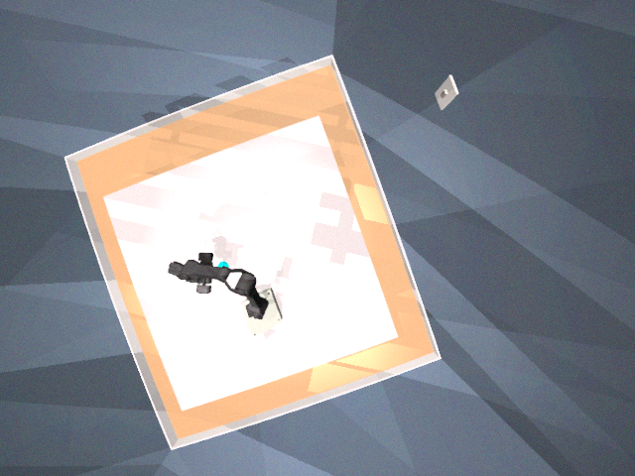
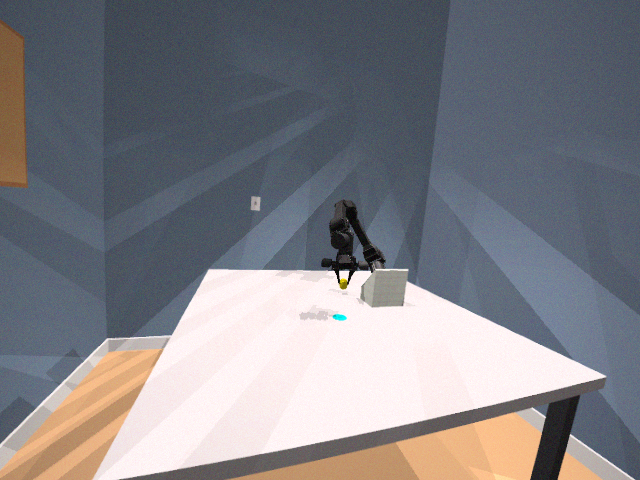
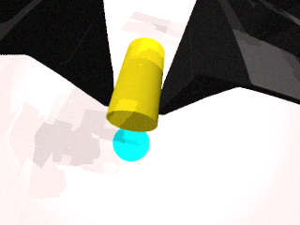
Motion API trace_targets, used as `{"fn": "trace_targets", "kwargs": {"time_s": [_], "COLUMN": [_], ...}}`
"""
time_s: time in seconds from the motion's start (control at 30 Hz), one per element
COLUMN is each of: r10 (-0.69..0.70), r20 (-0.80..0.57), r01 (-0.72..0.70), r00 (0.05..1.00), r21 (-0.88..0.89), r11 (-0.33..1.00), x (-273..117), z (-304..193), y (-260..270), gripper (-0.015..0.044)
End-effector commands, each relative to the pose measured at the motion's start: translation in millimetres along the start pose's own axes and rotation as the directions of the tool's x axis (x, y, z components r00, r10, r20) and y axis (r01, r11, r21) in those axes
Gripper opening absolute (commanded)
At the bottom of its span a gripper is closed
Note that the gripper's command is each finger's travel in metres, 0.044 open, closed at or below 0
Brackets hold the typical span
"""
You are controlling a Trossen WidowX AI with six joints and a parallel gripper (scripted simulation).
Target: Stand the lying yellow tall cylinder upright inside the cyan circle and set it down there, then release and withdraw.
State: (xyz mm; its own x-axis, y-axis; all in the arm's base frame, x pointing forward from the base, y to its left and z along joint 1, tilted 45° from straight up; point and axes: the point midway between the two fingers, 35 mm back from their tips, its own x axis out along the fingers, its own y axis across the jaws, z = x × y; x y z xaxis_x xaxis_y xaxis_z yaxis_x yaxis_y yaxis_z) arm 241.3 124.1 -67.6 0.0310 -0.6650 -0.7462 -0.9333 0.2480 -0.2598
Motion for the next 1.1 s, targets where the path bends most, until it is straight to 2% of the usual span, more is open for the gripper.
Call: {"fn": "trace_targets", "kwargs": {"time_s": [0.0,1.07], "r10": [0.027,0.191], "r20": [0.016,0.185], "r01": [-0.027,-0.193], "r00": [1.000,0.964], "r21": [-0.001,-0.009], "r11": [1.000,0.981], "x": [4,26], "z": [-1,1], "y": [2,10], "gripper": [0.0105,0.0105]}}
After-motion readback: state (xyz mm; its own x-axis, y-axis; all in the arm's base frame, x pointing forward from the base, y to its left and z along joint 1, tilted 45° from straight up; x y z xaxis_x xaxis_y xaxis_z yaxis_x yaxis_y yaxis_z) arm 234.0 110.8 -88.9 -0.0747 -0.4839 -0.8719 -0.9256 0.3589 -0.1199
